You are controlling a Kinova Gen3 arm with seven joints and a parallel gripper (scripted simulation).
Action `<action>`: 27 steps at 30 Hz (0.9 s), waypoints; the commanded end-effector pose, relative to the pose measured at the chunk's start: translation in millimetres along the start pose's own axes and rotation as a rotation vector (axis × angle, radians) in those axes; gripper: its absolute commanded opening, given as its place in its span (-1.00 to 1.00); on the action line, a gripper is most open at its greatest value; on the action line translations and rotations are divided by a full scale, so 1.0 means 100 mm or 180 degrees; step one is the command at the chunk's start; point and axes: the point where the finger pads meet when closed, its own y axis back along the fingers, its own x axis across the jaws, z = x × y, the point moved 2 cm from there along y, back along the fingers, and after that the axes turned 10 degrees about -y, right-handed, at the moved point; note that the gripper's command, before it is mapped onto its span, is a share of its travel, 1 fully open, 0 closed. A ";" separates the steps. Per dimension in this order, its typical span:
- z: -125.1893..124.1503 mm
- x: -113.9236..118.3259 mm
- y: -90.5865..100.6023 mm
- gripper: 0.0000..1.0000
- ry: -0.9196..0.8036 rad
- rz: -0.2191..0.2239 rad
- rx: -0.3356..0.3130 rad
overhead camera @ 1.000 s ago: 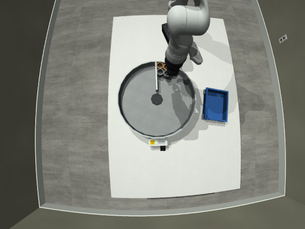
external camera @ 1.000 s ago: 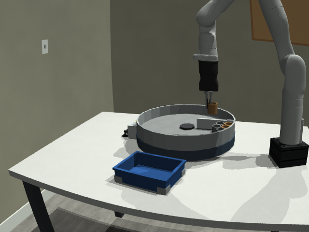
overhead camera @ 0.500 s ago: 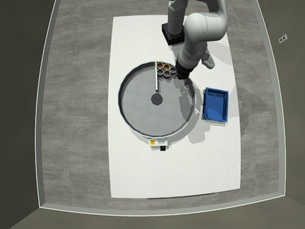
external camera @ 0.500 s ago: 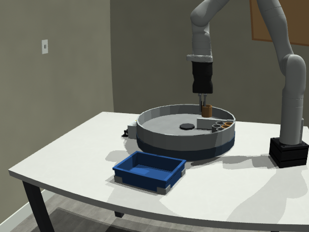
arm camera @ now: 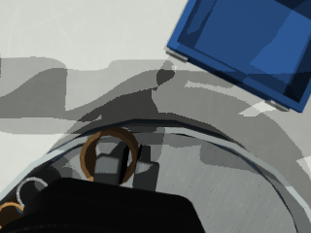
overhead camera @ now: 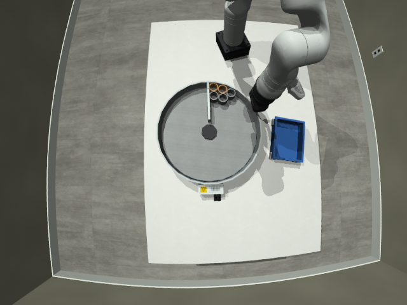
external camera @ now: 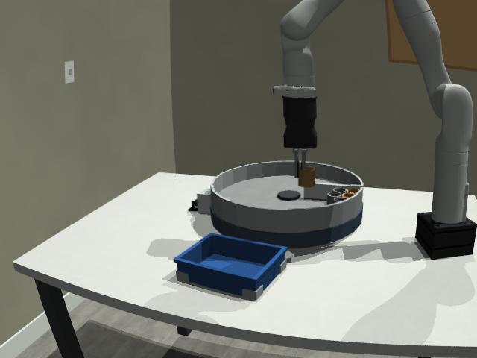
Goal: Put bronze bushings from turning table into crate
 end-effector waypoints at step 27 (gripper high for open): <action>-1.05 0.38 0.01 -1.00 0.0000 0.0009 0.0003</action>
